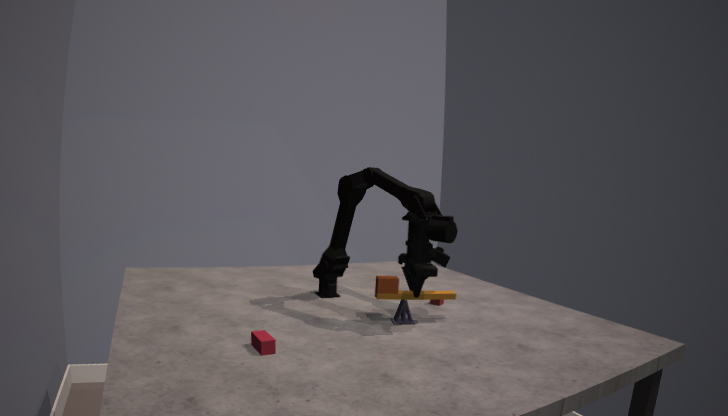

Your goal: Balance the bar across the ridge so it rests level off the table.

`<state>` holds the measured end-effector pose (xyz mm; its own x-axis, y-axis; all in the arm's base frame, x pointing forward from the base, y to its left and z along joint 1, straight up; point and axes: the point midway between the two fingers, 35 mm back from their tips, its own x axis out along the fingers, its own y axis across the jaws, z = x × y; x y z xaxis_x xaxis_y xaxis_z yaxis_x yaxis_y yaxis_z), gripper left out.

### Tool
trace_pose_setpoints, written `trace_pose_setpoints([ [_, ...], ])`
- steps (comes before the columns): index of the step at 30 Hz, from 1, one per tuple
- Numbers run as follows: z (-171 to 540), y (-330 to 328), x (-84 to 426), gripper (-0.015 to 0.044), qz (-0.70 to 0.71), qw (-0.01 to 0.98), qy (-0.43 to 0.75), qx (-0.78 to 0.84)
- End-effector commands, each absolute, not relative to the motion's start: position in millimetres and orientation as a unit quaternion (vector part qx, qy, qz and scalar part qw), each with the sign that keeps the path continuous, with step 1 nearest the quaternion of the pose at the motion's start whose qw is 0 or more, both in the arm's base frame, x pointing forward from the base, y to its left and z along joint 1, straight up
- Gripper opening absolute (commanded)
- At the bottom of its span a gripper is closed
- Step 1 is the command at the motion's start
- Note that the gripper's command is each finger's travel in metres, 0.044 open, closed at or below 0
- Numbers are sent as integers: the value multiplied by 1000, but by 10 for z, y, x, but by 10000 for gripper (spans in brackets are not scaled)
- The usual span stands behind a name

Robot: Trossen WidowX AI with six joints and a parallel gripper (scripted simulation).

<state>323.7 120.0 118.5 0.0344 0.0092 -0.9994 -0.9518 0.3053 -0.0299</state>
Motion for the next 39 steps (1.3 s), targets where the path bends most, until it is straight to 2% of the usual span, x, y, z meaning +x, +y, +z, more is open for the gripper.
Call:
trace_pose_setpoints([
  [1, 1185, 1199, 3236, 0, 412, 583, 560, -421],
  [6, 1185, 1199, 3236, 0, 412, 583, 560, -421],
  [12, 1185, 1199, 3236, 157, 412, 583, 560, -421],
  [13, 1185, 1199, 3236, 167, 412, 583, 560, -421],
  [39, 1185, 1199, 3236, 170, 412, 583, 560, -421],
])
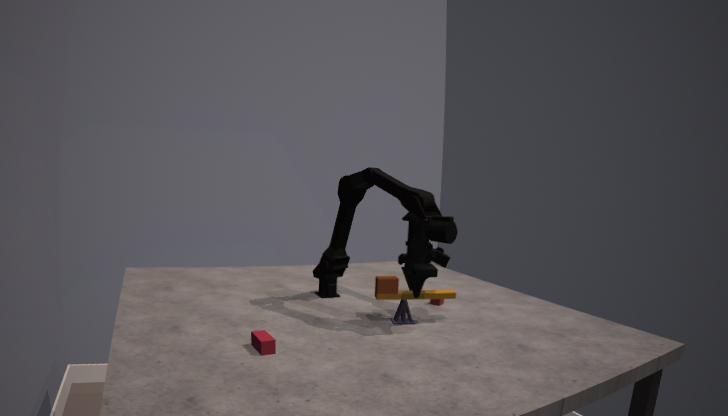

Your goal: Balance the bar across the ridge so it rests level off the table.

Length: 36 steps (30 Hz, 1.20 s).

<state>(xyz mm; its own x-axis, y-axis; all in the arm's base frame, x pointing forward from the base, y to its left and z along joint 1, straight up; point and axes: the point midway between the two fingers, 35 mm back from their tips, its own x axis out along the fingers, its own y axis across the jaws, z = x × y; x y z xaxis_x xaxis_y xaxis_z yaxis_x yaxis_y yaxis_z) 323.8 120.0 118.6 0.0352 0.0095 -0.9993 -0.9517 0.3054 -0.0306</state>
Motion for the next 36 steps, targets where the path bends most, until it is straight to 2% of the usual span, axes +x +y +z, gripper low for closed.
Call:
trace_pose_setpoints([
  [1, 1185, 1199, 3236, 170, 412, 583, 560, -421],
  [29, 1185, 1199, 3236, 185, 412, 583, 560, -421],
  [36, 1185, 1199, 3236, 369, 412, 583, 560, -421],
])
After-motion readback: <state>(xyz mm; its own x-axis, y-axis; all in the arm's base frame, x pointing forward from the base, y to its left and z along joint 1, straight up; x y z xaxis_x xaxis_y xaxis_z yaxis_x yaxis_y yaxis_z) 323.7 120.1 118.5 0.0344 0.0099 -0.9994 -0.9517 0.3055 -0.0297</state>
